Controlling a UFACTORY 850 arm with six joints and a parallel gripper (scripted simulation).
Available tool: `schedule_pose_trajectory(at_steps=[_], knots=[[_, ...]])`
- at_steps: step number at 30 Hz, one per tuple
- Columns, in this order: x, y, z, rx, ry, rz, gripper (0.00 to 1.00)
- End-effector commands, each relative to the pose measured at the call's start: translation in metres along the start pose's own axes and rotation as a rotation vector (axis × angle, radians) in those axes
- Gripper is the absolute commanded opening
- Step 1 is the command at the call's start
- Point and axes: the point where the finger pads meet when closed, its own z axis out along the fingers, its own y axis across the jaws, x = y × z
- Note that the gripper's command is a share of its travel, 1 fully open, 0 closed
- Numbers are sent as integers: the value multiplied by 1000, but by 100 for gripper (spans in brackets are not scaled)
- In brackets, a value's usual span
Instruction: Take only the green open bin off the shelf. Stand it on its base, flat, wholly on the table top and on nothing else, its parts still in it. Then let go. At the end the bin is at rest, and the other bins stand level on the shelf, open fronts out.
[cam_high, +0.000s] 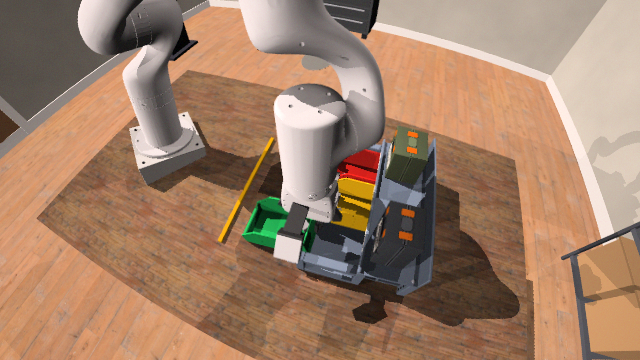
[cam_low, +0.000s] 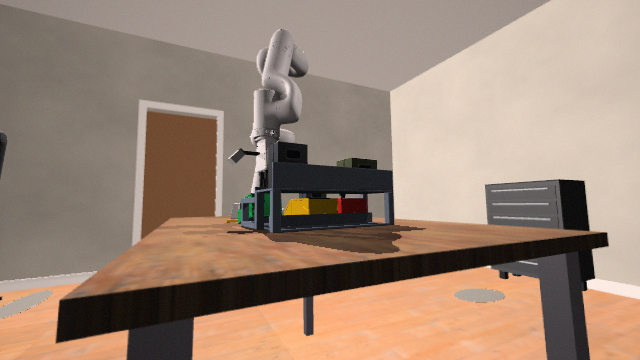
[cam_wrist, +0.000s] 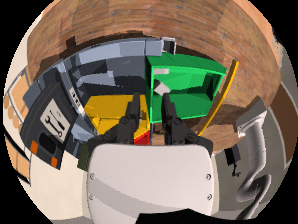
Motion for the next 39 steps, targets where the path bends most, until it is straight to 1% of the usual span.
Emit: schedule_pose_trajectory(at_steps=[1,6,18,23,35,36,39], knots=[[0,-1,-1,2,1,0,33],[0,-1,9,2,1,0,33],[0,-1,9,2,1,0,33],[0,0,19,2,1,0,33],[0,0,19,2,1,0,33],[0,0,19,2,1,0,0],[0,0,19,2,1,0,0]])
